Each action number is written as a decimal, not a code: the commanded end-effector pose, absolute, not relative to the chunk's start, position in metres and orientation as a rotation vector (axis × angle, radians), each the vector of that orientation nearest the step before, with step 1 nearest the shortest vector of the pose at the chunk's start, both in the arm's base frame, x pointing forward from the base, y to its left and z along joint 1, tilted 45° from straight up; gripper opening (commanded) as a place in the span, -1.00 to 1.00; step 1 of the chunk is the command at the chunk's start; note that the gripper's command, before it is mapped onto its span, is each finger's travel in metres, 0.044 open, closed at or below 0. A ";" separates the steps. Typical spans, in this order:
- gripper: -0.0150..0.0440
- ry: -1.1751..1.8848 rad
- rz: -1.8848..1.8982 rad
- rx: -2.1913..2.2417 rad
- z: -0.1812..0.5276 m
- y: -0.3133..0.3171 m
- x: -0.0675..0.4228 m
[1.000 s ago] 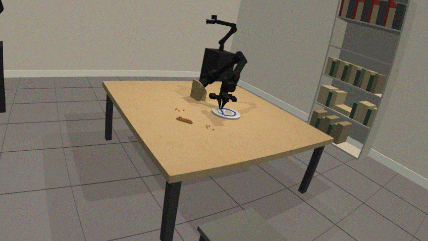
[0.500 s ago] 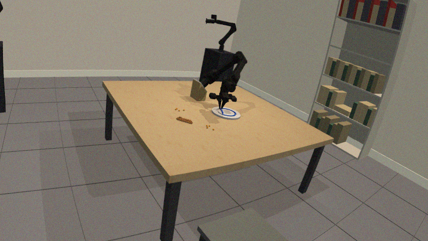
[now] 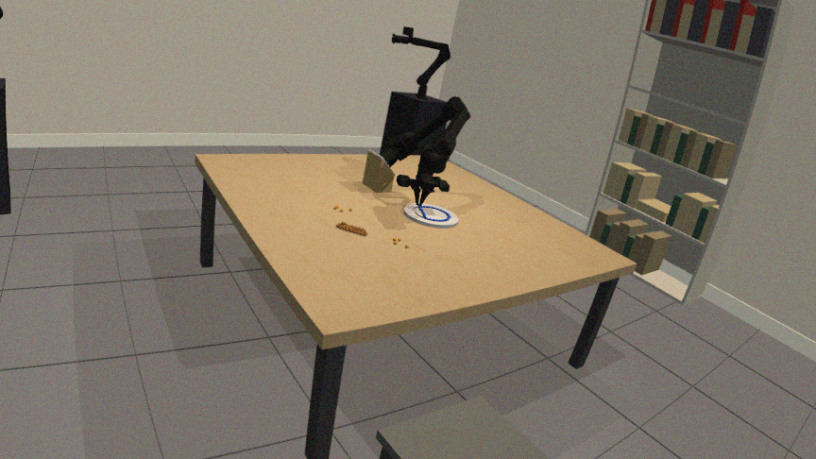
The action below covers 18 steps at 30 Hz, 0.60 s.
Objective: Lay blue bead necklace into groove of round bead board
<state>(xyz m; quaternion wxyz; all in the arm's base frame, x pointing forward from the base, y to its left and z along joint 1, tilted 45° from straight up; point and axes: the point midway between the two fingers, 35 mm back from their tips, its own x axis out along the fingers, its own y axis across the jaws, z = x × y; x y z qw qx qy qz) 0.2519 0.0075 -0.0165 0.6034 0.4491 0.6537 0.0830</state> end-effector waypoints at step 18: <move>0.22 1.511 0.194 1.039 -0.021 0.010 0.251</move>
